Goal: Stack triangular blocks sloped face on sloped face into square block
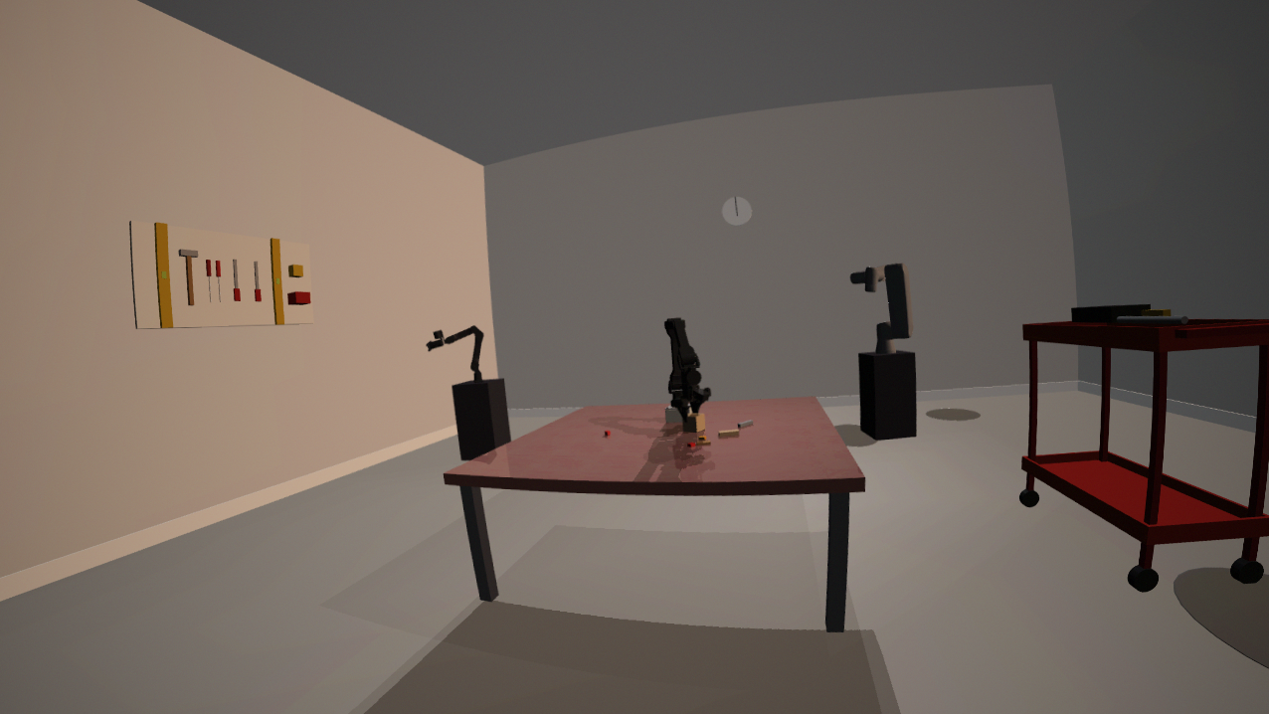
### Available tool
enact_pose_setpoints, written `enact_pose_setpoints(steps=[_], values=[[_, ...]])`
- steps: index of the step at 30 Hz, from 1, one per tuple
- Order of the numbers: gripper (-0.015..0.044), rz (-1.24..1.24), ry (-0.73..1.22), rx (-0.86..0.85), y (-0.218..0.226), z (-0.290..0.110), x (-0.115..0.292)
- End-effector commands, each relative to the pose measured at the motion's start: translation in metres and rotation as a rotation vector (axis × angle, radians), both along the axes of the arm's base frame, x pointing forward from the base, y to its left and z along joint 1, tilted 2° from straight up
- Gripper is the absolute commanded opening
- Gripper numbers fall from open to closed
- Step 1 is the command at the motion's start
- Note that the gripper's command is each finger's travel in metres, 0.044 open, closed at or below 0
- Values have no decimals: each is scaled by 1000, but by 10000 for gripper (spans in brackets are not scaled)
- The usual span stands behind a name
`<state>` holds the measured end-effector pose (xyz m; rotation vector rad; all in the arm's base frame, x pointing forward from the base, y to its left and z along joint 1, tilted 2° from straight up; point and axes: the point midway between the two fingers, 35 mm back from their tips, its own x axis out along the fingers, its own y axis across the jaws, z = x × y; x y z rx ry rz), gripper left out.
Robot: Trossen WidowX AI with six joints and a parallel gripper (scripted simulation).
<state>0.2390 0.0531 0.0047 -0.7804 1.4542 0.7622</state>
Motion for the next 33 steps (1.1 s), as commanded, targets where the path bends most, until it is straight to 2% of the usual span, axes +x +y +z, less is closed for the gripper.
enact_pose_setpoints(steps=[1, 10, 27, 33], values=[[0, -3, -1, 4, 1, -1, 0], [0, -4, -1, 5, 1, 0, 0], [440, 0, 0, 0, 0, 0, 0], [440, 0, 0, 0, 0, 0, 0]])
